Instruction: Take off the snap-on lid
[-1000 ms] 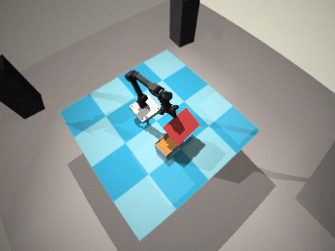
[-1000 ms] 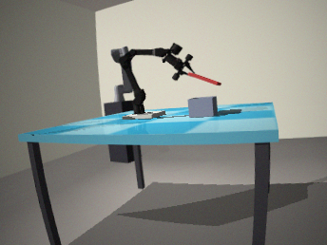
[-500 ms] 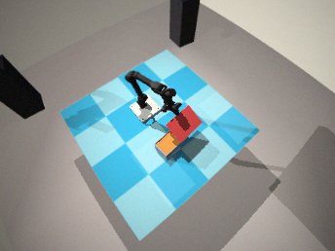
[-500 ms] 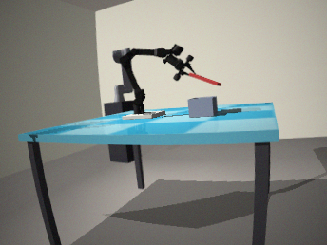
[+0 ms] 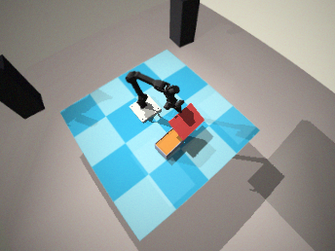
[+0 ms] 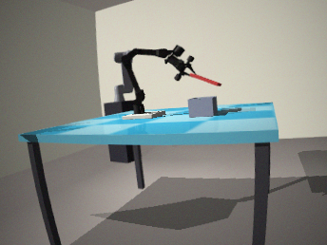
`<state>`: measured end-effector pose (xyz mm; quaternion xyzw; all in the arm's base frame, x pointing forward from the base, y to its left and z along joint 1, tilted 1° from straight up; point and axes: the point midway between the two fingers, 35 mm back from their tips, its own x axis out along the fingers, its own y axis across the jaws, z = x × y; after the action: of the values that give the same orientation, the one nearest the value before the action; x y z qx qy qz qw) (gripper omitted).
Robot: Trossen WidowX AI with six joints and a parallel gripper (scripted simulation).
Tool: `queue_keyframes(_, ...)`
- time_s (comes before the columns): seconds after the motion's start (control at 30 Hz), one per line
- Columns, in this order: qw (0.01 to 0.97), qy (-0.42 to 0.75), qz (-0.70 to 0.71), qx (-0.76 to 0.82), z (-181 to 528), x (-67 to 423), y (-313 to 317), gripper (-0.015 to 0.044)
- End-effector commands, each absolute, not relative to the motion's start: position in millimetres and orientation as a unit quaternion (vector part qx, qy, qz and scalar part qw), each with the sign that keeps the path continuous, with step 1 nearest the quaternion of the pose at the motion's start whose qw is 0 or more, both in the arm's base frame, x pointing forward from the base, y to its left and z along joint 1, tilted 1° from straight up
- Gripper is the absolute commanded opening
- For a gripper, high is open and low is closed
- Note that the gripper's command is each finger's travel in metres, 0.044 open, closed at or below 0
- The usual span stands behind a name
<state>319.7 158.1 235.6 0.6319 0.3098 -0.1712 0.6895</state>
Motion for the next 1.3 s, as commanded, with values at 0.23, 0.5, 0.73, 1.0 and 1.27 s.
queue_keyframes(0.23, 0.688, 0.305, -0.17, 0.637, 239.2, 315.4, 178.9, 0.0)
queue_keyframes(0.5, 0.687, 0.305, -0.17, 0.637, 239.2, 311.3, 194.3, 0.0)
queue_keyframes(0.73, 0.687, 0.305, -0.17, 0.637, 239.2, 307.8, 207.8, 0.0)
queue_keyframes(1.0, 0.686, 0.305, -0.17, 0.638, 239.2, 303.8, 223.2, 0.0)
queue_keyframes(1.27, 0.686, 0.306, -0.17, 0.638, 239.2, 299.7, 238.6, 0.0)
